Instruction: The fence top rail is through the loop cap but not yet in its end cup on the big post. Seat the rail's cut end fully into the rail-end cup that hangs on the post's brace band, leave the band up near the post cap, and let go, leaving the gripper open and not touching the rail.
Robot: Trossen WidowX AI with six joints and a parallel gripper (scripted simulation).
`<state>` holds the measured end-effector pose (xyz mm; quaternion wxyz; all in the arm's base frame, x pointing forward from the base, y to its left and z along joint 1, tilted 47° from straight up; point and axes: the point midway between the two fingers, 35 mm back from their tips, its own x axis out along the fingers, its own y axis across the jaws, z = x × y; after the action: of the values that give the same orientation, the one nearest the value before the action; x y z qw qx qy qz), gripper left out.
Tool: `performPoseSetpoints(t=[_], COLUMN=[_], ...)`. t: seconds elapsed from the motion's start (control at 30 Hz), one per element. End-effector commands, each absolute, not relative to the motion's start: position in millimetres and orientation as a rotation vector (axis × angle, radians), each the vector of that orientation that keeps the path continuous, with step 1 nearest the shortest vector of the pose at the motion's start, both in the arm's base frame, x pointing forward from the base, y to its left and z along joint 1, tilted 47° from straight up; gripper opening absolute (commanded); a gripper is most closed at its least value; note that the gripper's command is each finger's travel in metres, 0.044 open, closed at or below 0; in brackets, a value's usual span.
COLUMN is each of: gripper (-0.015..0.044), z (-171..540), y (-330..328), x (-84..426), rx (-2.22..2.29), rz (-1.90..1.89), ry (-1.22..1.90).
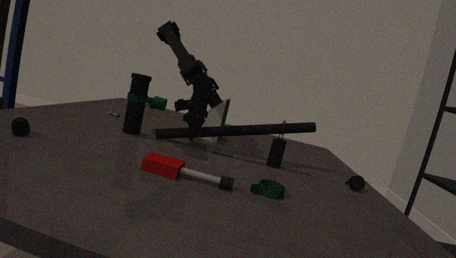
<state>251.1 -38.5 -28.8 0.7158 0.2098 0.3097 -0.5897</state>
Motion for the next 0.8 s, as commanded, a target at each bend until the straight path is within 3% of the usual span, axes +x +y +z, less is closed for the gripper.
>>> performPoseSetpoints(t=[0.0,0.07,0.77], gripper=[0.0039,0.0,0.0], z=[-28.1,-26.5,-10.0], y=[-38.3,-36.4,14.7], x=[250.4,250.5,243.2], rx=[0.456,0.456,0.353], rz=[-1.305,-1.305,-1.341], ry=[0.686,0.686,0.584])
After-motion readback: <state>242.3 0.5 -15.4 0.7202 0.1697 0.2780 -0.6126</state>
